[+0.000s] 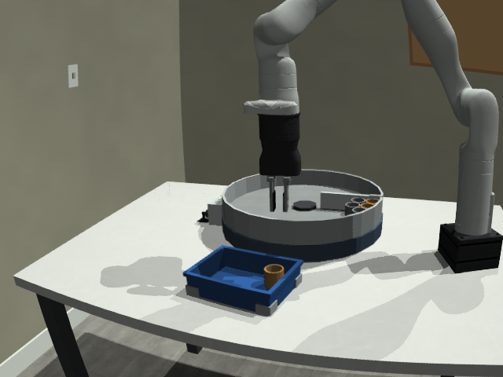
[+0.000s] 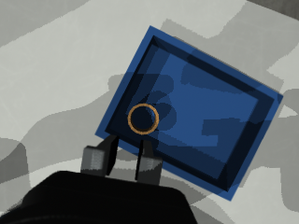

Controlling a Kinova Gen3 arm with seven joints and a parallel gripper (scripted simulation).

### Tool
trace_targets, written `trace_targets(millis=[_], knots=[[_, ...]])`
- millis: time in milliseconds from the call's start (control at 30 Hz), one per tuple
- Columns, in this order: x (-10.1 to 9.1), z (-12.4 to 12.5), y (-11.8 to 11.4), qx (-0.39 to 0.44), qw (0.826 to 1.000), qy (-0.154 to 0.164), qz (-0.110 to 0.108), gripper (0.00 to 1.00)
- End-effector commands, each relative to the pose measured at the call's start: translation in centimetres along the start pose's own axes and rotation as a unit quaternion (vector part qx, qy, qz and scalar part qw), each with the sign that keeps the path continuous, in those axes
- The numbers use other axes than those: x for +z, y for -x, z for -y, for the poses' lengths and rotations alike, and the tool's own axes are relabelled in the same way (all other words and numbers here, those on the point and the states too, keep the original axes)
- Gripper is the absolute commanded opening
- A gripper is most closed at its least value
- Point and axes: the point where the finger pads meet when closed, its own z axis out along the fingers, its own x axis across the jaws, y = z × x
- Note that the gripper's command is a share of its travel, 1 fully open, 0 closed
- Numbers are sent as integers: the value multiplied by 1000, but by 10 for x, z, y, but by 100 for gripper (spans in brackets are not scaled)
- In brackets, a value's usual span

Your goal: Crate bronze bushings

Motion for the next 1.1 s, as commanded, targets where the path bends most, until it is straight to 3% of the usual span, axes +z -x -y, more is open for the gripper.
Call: trace_targets(millis=[0,367,533,933,1067], knots=[[-4,-22,13,11,1000,1,0,45],[-4,-22,13,11,1000,1,0,45],[1,-65,48,11,1000,1,0,45],[1,-65,48,11,1000,1,0,45],[6,-99,76,11,1000,1,1,45]])
